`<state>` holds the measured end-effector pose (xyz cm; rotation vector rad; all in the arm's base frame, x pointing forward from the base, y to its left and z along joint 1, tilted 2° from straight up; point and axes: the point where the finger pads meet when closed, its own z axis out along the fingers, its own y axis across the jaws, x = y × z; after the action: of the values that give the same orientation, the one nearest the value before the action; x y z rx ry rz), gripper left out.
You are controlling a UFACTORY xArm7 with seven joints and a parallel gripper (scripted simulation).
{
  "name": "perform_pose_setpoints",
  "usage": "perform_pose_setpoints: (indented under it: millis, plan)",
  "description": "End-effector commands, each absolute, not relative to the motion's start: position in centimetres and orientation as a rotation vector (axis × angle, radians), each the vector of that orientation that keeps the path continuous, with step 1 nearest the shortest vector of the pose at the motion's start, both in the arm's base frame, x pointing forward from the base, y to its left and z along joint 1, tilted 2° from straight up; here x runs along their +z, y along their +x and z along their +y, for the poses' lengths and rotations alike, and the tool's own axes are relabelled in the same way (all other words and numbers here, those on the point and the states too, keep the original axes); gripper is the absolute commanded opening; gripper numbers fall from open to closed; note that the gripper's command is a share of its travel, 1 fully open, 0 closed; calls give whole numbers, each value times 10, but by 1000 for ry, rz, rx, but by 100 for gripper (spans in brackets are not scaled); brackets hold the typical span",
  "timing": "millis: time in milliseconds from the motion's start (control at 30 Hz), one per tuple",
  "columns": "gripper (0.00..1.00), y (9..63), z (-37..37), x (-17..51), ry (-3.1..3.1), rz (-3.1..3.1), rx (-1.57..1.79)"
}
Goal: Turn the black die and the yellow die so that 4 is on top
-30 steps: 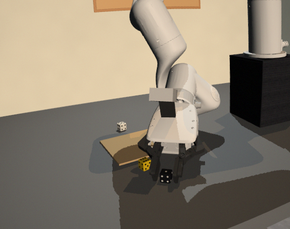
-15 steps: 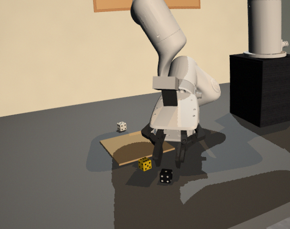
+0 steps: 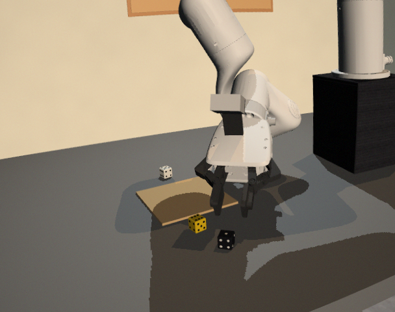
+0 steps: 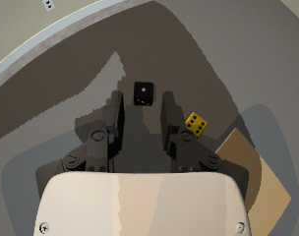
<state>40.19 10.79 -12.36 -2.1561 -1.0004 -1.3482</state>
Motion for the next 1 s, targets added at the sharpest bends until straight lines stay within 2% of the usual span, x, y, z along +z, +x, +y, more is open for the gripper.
perform_pose_setpoints:
  millis: [0,433,700,967]
  plan:
    - [36,402,108,-113,-2155,-1001,-1351]
    - [36,400,108,-69,-2155,-1001,-1351]
    - [36,401,108,-65,-2162,-1004,-1344]
    - [36,406,114,-61,-2289,-1060,-1197]
